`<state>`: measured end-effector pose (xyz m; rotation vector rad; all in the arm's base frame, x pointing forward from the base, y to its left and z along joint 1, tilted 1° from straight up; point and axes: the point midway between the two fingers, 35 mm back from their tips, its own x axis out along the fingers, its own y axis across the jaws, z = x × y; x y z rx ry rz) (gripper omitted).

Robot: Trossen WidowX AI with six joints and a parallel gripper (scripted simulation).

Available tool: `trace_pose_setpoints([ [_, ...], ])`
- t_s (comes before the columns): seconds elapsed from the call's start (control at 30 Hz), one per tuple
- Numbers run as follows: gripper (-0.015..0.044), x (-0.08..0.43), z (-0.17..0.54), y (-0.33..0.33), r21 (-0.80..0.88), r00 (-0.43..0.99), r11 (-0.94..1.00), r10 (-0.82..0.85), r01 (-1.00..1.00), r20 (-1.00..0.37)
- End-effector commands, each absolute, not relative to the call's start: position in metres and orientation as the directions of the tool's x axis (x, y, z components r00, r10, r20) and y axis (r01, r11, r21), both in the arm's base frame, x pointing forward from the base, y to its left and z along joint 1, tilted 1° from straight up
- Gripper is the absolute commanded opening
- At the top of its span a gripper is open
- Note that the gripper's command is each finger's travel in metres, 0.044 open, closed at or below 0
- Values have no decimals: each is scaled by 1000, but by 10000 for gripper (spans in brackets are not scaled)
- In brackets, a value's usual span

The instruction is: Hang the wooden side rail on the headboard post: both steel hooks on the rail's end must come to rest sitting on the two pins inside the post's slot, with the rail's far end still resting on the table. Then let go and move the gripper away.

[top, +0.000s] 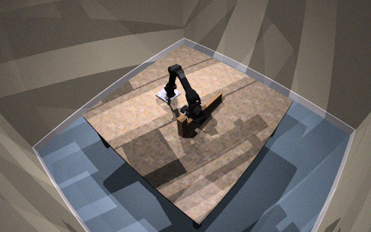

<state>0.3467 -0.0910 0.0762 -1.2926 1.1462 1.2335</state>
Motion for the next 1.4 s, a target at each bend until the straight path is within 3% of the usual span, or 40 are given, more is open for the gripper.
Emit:
trace_pose_setpoints([
  [0.0,0,347,76,-92,-43,44,-79,-11,-996,-999],
  [1.37,0,348,69,-92,-43,44,-79,-11,-996,-999],
])
